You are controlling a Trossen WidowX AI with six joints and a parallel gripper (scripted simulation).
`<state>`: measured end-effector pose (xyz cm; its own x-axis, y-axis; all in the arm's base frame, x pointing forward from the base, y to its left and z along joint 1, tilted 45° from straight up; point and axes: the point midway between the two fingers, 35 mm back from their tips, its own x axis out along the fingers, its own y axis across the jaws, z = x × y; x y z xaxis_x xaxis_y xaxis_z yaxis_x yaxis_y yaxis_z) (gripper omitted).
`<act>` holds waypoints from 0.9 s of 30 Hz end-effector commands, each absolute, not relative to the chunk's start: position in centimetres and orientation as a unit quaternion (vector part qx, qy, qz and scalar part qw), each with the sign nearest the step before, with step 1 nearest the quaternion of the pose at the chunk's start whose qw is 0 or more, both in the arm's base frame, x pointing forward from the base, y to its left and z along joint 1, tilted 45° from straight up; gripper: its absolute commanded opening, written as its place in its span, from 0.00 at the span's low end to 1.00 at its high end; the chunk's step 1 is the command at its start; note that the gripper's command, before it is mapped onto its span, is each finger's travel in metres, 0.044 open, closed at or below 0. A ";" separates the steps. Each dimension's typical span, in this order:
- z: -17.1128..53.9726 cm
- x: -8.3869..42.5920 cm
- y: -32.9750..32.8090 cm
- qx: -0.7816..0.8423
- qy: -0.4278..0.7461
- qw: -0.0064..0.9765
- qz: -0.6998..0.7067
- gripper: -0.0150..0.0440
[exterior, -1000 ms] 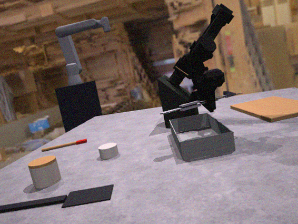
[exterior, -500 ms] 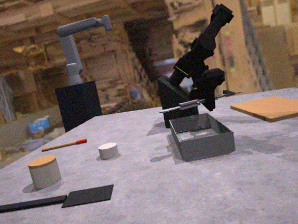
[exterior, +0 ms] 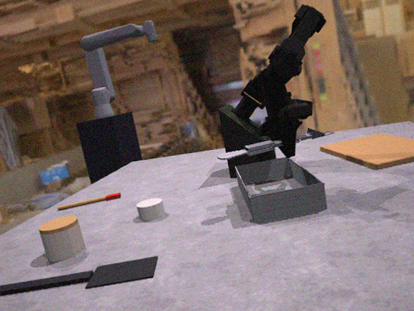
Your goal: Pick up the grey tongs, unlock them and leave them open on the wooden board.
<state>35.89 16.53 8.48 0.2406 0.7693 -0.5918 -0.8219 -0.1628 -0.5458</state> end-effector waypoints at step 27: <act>8.5 35.1 15.9 -0.434 0.082 0.547 0.711 0.00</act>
